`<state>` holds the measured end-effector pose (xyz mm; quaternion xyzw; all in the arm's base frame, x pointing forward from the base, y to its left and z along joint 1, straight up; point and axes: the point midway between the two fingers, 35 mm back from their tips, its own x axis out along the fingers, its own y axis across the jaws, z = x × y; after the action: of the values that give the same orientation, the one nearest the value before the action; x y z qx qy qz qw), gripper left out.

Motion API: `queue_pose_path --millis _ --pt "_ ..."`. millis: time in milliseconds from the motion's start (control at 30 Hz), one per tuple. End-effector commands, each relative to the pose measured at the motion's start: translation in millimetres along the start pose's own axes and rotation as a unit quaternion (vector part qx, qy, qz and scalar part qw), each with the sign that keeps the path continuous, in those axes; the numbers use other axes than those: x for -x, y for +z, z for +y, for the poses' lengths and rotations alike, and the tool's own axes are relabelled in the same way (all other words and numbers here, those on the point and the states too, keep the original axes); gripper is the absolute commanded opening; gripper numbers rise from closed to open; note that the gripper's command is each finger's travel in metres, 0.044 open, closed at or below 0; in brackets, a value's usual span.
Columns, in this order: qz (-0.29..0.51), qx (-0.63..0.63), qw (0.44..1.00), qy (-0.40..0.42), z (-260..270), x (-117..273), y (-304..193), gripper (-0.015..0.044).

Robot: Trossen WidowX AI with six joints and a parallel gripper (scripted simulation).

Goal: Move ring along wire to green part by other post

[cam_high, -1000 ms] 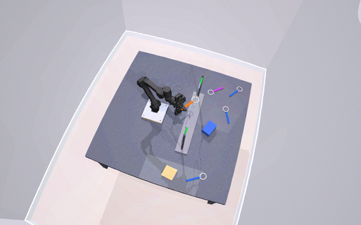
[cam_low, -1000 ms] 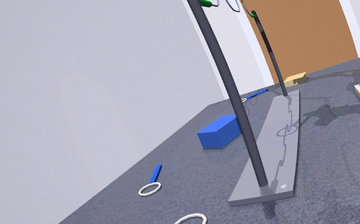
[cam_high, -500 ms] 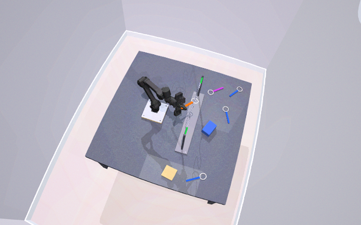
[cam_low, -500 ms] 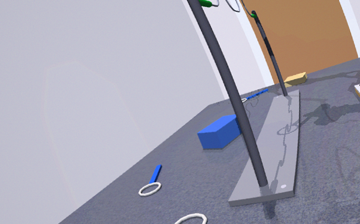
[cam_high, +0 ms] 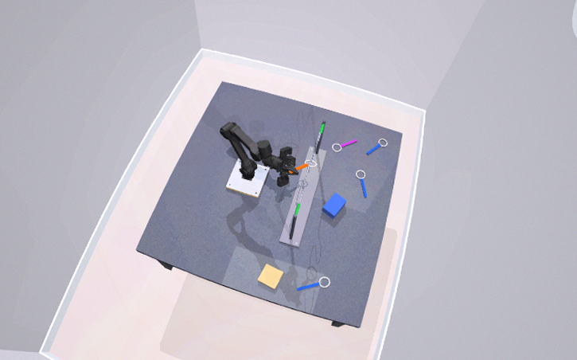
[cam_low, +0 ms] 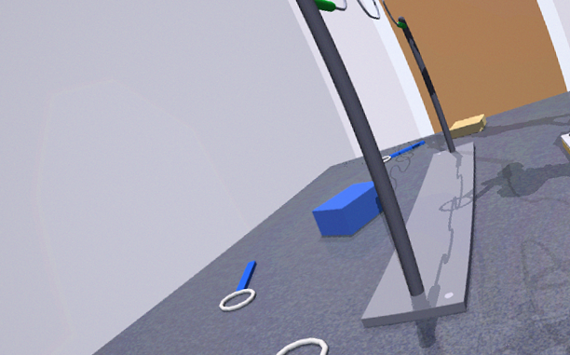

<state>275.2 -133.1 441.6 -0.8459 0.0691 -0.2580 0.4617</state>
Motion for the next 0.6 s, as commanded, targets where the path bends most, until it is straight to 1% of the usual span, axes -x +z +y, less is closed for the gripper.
queue_pose_path --millis 0,267,567 --pt "-0.003 0.015 1.0 -0.007 3 -1 1 -0.015" --pt "-0.002 0.015 1.0 -0.007 11 0 0 -0.015" --pt "0.003 -0.022 1.0 0.015 29 2 -1 -0.015"
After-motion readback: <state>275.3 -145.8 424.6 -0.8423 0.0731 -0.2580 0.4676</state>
